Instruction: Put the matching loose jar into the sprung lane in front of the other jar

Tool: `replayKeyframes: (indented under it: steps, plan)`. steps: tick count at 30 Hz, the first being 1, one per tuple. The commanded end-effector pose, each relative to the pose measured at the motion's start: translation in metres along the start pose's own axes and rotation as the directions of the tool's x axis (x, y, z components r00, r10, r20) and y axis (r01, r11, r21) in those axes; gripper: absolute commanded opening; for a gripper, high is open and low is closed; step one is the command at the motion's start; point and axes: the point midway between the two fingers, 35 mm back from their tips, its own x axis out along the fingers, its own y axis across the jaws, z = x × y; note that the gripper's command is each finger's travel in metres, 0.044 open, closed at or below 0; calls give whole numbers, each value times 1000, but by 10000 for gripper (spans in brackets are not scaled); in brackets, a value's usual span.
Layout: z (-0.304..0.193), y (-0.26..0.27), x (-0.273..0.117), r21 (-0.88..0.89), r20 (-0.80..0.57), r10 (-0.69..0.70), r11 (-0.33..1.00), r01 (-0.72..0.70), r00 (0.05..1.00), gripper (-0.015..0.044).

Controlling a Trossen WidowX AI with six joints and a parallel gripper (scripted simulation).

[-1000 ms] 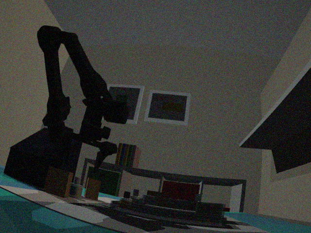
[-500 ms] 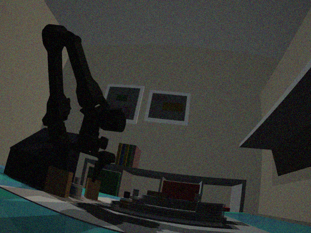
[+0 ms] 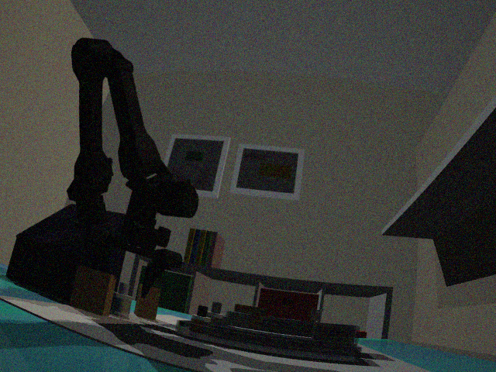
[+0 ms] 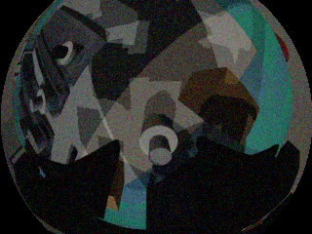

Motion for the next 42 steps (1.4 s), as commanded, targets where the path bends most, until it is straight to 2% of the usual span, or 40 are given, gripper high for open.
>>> replayKeyframes:
  steps: [1,6,21,23,42]
  plan:
    - [-2,0,1,-9,-5,0,1000,0,1000,282]
    - [-2,0,1,-9,-5,0,1000,0,1000,151]
    - [-2,0,1,-9,-5,0,1000,0,1000,51]
    - [-2,0,1,-9,-5,1,1000,-1,1000,0]
    - [-7,11,-69,-9,-20,16,1000,-16,1000,0]
